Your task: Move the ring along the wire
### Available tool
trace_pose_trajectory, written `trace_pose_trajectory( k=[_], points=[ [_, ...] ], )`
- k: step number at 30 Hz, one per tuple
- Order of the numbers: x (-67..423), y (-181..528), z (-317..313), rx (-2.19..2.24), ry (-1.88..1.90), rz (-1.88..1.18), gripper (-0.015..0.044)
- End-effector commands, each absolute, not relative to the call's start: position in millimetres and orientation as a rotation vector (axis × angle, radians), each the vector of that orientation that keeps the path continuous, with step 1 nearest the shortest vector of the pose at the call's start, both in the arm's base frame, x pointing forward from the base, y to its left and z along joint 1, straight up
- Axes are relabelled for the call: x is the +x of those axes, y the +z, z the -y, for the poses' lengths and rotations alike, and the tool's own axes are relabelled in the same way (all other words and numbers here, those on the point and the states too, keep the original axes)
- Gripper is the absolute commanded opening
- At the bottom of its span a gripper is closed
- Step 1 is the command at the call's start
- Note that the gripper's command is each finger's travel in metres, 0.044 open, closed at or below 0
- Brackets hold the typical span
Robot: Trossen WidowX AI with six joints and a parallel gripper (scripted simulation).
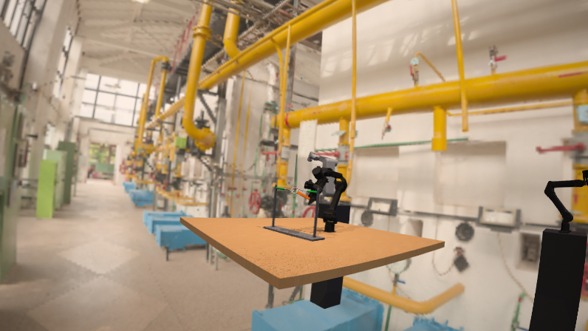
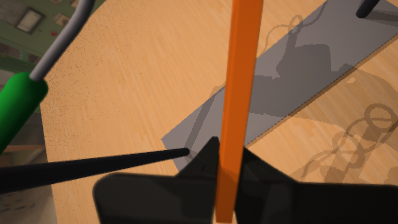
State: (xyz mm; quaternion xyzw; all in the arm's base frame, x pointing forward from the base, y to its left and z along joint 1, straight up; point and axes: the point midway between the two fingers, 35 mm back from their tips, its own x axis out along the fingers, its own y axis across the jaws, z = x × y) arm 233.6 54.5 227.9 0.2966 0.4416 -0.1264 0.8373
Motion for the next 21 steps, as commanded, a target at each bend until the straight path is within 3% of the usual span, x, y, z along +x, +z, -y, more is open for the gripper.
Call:
trace_pose_trajectory(
  k=[1,21],
  points=[
    [237.9,233.6,-63.3,0.676,-0.306,-0.931,-0.0150],
    [241.4,235.7,-65.2,0.562,-0.231,-0.932,-0.0150]
  ],
)
